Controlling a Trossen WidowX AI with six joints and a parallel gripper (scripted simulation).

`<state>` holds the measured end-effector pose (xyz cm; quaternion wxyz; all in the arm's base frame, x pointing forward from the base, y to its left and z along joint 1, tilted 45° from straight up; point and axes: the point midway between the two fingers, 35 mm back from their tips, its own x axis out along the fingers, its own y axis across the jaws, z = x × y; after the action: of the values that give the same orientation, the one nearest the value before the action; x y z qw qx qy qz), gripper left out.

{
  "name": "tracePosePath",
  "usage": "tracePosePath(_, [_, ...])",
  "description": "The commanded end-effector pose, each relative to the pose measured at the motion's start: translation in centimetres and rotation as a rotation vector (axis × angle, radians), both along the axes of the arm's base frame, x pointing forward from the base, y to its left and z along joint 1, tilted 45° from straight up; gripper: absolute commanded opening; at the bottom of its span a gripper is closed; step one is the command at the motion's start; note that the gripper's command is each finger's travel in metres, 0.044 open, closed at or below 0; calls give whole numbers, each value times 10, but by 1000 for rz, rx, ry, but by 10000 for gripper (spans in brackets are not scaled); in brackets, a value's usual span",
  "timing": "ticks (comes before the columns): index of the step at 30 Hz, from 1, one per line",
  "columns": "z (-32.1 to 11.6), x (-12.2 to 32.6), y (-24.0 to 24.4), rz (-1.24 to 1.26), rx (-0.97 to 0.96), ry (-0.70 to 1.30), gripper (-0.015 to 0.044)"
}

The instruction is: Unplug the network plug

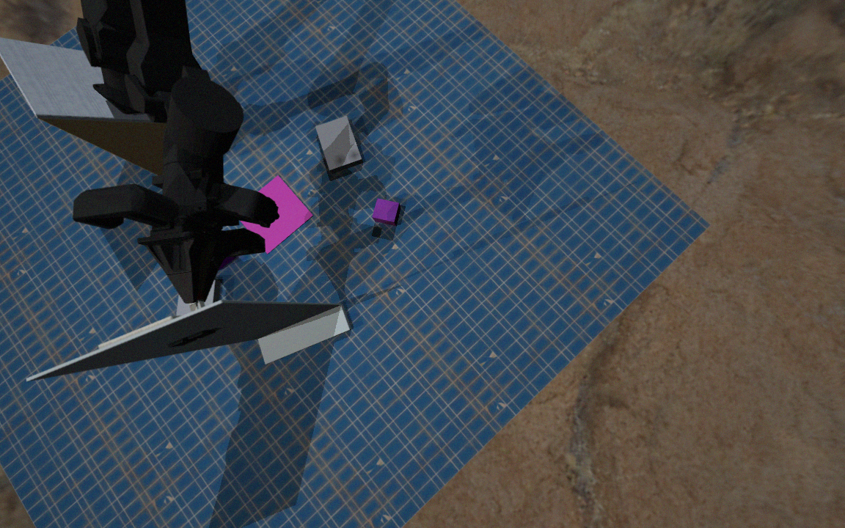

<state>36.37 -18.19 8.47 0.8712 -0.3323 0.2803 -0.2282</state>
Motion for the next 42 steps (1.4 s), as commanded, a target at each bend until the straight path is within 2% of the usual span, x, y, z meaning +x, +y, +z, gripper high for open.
tracePosePath(1, [0,-3,1,0,-3,3,0])
tracePosePath(42, [5,-21,13,0,-2,4,0])
